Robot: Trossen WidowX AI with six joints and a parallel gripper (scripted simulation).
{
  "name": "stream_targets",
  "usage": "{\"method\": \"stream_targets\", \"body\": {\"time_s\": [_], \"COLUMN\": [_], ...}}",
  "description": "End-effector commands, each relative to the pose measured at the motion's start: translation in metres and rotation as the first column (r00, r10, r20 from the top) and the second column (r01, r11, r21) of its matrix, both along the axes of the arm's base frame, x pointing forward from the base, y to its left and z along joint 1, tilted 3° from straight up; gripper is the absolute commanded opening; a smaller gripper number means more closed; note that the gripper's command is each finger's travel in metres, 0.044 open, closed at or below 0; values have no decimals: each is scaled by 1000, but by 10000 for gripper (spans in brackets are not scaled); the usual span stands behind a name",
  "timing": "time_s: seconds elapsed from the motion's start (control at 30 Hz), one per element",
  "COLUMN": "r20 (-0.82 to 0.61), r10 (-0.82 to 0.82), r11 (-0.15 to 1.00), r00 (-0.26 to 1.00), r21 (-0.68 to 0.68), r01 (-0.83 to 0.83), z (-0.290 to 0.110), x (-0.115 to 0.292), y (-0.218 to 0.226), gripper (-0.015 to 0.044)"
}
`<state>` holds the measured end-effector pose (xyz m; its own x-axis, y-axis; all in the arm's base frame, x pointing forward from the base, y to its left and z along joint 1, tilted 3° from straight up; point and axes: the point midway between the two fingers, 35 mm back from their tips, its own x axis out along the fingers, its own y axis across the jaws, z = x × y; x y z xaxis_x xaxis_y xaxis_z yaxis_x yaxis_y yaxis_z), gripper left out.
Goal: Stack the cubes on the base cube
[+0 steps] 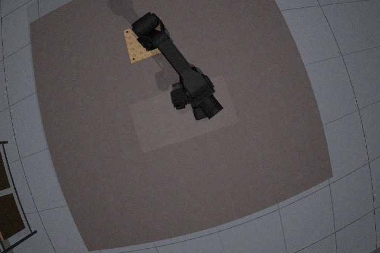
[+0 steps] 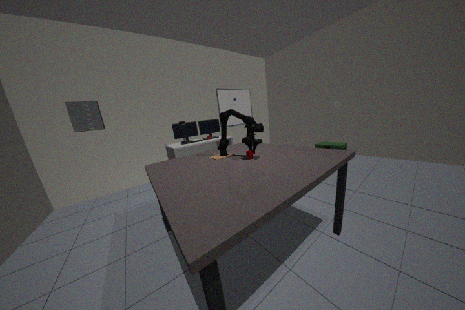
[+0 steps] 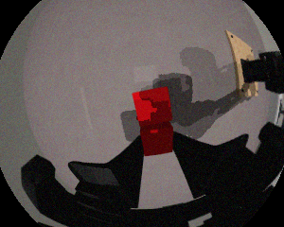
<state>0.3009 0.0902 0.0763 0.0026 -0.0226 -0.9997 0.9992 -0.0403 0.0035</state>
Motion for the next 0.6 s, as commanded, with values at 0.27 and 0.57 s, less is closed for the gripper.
{"method": "stream_targets", "body": {"time_s": [0.27, 0.57], "r20": [-3, -3], "r10": [2, 2], "r11": [1000, 1000], "r00": [1000, 1000], "r21": [2, 2], "r01": [-2, -2], "z": [-2, -2], "x": [0, 0], "y": [0, 0], "gripper": [105, 205]}}
